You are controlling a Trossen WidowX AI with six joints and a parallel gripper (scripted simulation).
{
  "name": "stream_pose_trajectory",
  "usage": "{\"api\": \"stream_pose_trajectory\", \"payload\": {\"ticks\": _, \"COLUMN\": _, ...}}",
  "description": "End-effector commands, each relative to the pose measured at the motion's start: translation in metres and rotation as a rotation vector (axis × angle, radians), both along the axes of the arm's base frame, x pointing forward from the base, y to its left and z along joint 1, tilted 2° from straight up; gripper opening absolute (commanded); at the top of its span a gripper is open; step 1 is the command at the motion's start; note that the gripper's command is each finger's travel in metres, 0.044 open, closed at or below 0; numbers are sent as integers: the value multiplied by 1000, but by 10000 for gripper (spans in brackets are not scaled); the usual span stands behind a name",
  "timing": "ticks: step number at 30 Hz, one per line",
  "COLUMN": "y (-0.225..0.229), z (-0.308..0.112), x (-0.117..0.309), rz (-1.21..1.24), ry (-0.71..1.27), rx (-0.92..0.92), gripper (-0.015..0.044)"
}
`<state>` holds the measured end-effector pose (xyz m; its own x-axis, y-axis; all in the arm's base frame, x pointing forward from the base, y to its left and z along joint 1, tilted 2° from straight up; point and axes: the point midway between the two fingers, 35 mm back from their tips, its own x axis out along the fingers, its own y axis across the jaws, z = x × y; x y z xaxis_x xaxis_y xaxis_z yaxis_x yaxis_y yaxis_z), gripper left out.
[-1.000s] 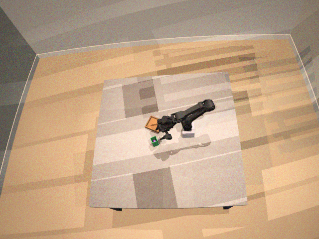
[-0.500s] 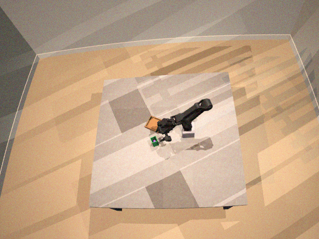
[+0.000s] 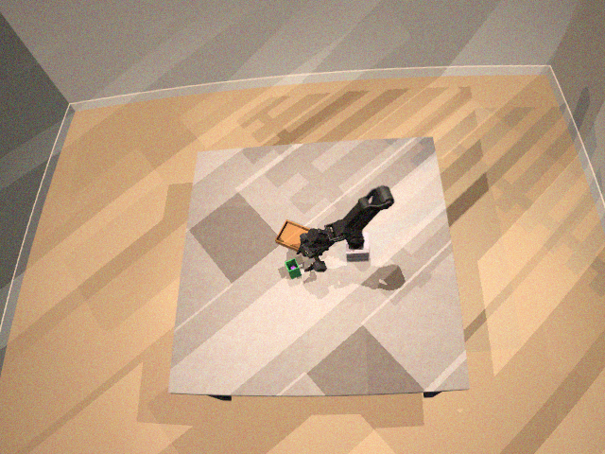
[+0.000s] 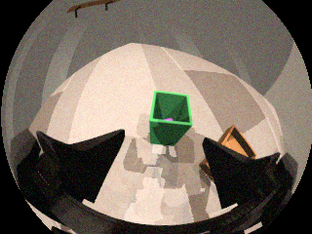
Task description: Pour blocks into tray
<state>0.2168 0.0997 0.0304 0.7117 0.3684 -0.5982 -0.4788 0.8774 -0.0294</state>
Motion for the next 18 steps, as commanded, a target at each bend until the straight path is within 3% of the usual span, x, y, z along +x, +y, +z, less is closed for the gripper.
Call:
{"api": "stream_pose_trajectory", "payload": {"ticks": 1, "y": 2, "z": -5, "x": 3, "rz": 2, "ry": 6, "rx": -1, "gripper": 440}}
{"api": "stream_pose_trajectory", "payload": {"ticks": 18, "y": 12, "z": -21, "x": 21, "rz": 2, "ry": 5, "rx": 0, "gripper": 440}}
